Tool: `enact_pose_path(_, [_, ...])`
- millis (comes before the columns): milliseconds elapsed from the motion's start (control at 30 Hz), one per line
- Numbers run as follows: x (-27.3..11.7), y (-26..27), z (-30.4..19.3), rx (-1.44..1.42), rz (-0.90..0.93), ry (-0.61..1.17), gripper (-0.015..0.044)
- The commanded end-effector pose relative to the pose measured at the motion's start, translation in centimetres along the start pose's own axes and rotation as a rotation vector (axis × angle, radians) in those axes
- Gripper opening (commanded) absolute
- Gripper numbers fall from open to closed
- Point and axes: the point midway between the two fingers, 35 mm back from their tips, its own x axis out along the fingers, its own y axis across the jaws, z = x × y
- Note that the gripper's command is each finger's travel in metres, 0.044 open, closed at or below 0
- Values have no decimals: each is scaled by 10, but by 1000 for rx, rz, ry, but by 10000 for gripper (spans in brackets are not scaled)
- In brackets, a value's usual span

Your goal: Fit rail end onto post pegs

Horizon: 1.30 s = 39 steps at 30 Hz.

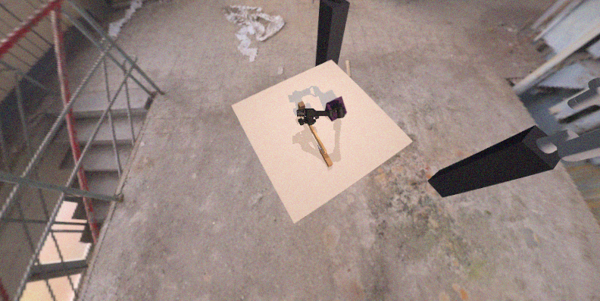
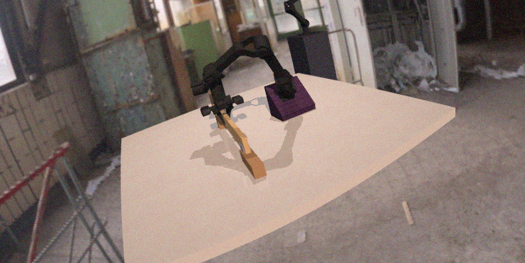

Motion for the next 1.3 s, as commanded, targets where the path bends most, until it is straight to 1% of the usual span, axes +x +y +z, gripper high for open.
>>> enact_pose_path(0, [-1,0,-3,1,-4,1,0])
enact_pose_path(1267, [-2,0,-15,1,-5,2,0])
